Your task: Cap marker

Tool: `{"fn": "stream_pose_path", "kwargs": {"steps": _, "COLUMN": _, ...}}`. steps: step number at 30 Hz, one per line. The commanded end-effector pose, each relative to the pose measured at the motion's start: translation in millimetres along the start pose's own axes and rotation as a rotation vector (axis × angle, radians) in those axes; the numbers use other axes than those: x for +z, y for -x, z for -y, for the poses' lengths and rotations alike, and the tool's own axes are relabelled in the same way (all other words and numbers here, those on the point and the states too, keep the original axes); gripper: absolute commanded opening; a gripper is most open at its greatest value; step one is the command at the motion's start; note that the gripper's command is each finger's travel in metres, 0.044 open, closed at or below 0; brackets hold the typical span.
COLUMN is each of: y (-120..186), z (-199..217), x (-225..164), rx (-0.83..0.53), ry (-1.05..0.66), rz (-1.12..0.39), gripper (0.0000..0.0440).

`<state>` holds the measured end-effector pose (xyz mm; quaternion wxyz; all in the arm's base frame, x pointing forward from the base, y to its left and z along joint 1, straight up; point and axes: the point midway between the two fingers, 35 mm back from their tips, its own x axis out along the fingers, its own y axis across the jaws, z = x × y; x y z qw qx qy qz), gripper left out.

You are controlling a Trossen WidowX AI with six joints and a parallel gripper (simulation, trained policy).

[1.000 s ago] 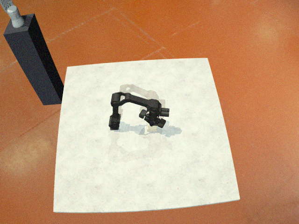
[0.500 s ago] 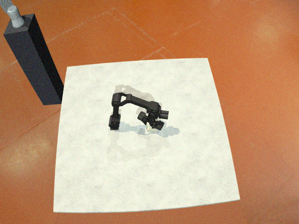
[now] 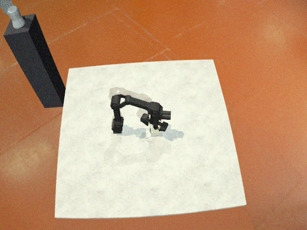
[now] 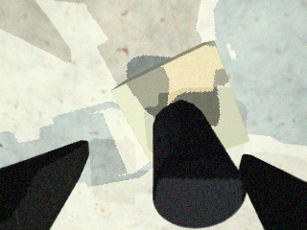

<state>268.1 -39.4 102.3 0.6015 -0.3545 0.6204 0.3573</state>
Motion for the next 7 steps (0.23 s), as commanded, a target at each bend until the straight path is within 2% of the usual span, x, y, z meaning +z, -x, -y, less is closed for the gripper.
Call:
{"fn": "stream_pose_path", "kwargs": {"steps": 1, "y": 14.7, "z": 3.3, "x": 2.5, "rx": -0.051, "ry": 0.01, "rz": 0.025, "gripper": 0.044}}
{"fn": "stream_pose_path", "kwargs": {"steps": 7, "y": 38.9, "z": 6.8, "x": 4.1, "rx": -0.099, "ry": 0.021, "rz": 0.044, "gripper": 0.044}}
